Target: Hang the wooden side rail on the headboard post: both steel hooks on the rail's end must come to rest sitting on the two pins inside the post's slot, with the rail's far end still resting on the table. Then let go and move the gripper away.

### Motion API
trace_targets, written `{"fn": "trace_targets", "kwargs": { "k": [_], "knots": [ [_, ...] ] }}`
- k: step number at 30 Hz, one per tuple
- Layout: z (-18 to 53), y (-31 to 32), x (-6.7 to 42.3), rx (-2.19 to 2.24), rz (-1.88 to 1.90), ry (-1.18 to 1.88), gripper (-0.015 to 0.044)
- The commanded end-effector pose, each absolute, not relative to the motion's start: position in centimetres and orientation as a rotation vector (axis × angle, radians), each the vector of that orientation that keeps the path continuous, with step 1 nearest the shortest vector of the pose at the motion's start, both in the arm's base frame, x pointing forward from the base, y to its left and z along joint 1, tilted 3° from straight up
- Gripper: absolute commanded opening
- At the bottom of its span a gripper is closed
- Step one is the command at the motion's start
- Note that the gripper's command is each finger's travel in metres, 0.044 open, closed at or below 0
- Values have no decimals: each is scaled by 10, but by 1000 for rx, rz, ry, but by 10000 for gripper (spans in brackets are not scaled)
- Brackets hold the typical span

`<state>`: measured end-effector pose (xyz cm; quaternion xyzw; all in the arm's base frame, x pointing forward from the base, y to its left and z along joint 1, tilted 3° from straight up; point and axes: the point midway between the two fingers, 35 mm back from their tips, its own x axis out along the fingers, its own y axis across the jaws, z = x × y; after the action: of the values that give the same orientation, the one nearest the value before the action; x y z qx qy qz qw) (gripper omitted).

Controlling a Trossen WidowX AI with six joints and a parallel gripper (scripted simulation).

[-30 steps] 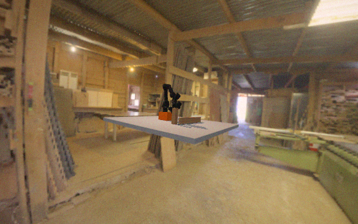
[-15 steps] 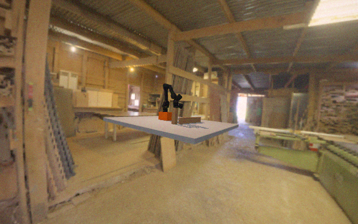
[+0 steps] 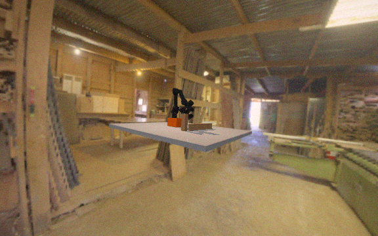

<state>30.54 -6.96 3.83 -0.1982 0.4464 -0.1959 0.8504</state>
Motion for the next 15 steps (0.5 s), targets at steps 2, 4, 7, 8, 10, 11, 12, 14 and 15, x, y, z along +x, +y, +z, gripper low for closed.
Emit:
{"fn": "trace_targets", "kwargs": {
  "k": [2,4,7,8,10,11,12,14,15],
  "knots": [
    [38,-56,304,302,-795,590,440],
    [38,-56,304,336,-808,570,440],
    [38,-56,304,336,-808,570,440],
    [38,-56,304,336,-808,570,440],
    [38,-56,304,336,-808,570,440],
    [38,-56,304,336,-808,570,440],
    [38,-56,304,336,-808,570,440],
    [38,-56,304,336,-808,570,440],
    [38,-56,304,336,-808,570,440]
  ]
}}
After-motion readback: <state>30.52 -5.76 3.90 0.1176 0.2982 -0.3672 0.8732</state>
